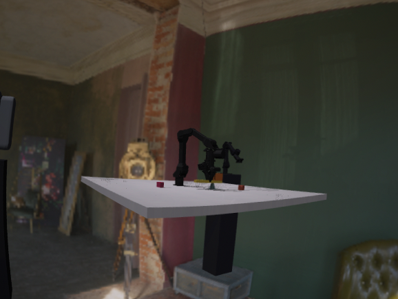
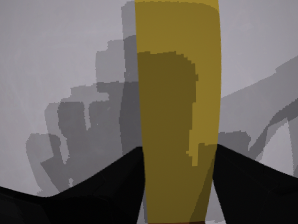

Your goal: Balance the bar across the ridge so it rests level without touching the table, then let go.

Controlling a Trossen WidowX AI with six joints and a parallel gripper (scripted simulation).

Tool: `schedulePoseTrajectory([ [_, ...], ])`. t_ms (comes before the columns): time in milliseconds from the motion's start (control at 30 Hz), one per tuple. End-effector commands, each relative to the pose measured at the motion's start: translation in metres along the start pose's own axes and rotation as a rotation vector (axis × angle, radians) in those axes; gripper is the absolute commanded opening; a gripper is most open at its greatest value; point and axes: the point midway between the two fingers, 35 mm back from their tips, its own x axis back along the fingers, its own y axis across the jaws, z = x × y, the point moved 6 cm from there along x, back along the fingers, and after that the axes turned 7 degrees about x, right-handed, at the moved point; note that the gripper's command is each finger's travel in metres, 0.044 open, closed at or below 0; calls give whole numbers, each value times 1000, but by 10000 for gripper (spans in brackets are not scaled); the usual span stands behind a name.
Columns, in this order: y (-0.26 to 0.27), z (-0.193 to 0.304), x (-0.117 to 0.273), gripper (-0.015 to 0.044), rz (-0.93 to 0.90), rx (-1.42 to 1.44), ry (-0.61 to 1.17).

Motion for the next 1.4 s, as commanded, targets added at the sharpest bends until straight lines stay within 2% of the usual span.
schedulePoseTrajectory([
  [0, 0, 0, 0, 0, 1, 0, 3],
  [1067, 0, 0, 0, 0, 0, 0, 0],
  [1267, 0, 0, 0, 157, 0, 0, 0],
  [1367, 0, 0, 0, 167, 0, 0, 0],
])
